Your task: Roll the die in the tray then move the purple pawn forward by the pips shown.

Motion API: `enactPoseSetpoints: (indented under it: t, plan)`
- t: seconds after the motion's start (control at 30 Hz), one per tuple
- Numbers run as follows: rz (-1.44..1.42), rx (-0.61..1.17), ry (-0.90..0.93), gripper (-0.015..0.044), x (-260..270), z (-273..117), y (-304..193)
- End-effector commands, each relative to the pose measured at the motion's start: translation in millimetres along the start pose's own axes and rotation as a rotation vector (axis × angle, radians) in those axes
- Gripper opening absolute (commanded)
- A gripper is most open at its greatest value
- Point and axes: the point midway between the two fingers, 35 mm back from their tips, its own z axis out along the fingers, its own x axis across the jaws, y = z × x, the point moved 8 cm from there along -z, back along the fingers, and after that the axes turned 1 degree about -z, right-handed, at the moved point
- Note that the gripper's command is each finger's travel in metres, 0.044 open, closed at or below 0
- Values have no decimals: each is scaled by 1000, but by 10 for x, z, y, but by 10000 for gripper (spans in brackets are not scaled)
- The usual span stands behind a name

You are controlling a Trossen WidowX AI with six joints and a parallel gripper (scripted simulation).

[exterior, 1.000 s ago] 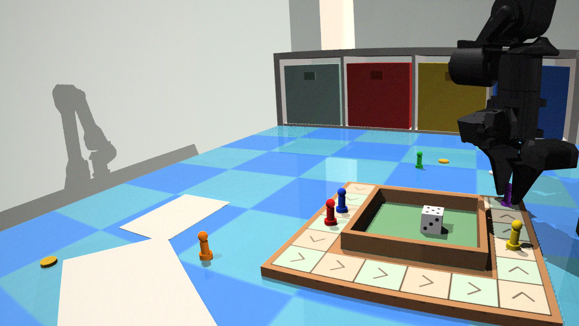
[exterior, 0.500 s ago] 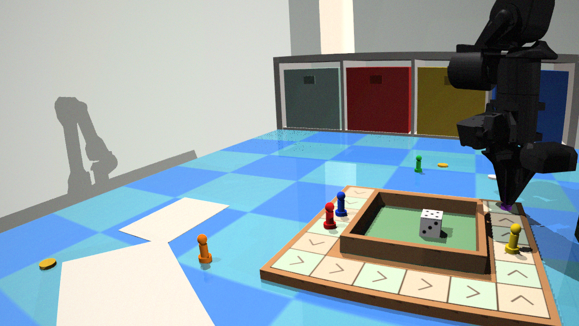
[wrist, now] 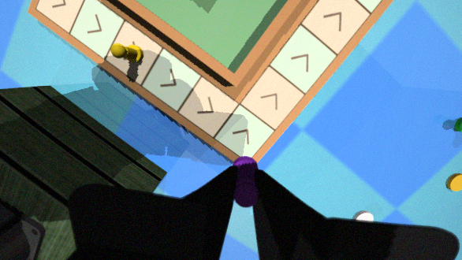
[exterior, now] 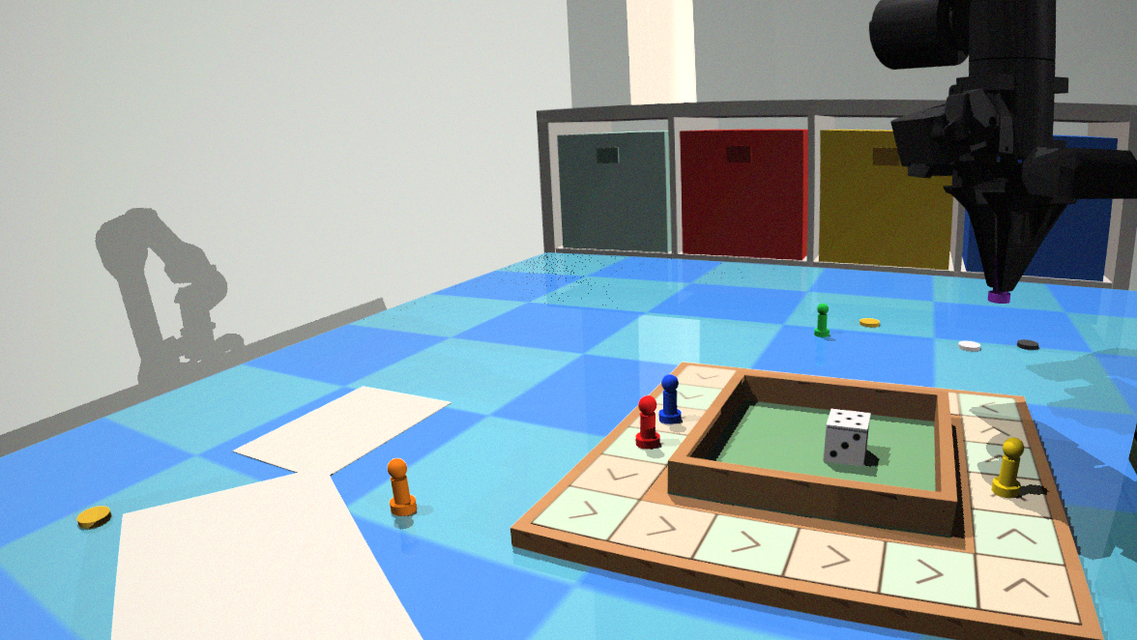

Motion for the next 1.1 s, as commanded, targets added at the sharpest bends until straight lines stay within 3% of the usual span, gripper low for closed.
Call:
enactPoseSetpoints:
  t: [0.0,0.17,1.07]
  plan:
    - [3,-2,-7,0,33,-233,-9]
    - [3,-2,-7,0,99,-456,-32]
    - [3,-10,-13,0,-651,-361,801]
